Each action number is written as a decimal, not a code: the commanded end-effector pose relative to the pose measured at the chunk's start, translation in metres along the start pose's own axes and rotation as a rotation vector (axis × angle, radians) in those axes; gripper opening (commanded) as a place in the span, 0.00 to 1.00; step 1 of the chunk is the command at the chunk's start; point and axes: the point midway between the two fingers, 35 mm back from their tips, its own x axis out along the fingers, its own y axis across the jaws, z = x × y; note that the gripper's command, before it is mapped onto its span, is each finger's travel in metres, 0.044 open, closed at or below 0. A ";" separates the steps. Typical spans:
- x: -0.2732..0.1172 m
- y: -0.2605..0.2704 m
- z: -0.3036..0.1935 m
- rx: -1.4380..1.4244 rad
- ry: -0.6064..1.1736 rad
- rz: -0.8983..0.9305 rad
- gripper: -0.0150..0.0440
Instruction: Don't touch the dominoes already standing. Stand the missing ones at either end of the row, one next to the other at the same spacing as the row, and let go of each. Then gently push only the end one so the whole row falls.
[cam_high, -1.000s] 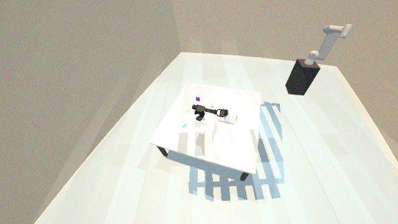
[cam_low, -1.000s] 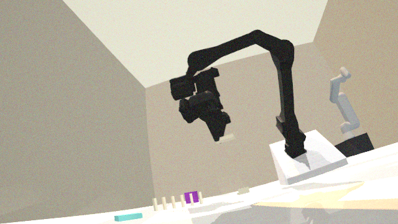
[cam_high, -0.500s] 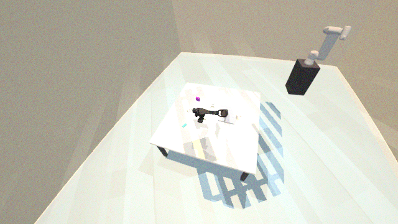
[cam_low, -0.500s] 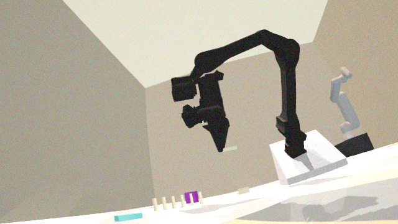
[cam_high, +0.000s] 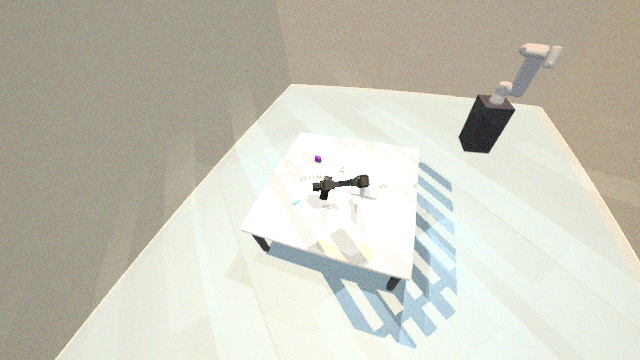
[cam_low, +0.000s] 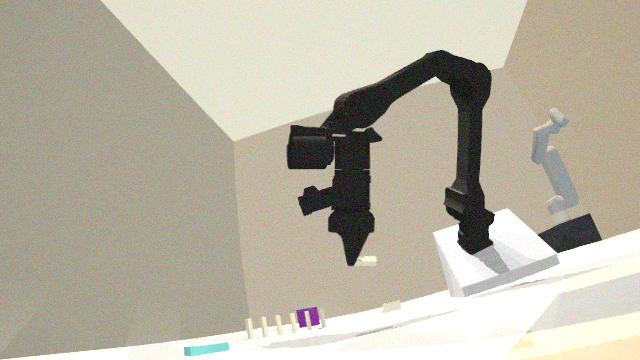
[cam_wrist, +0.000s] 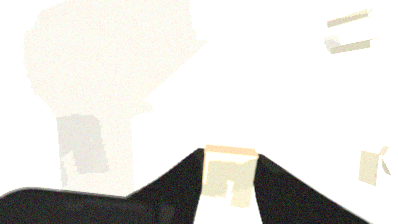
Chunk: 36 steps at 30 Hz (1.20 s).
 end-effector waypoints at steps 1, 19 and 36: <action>0.006 0.000 0.002 -0.006 -0.088 -0.058 0.44; 0.011 0.020 0.011 0.000 -0.505 -0.150 0.44; -0.010 0.038 0.001 0.154 -0.896 -0.069 0.44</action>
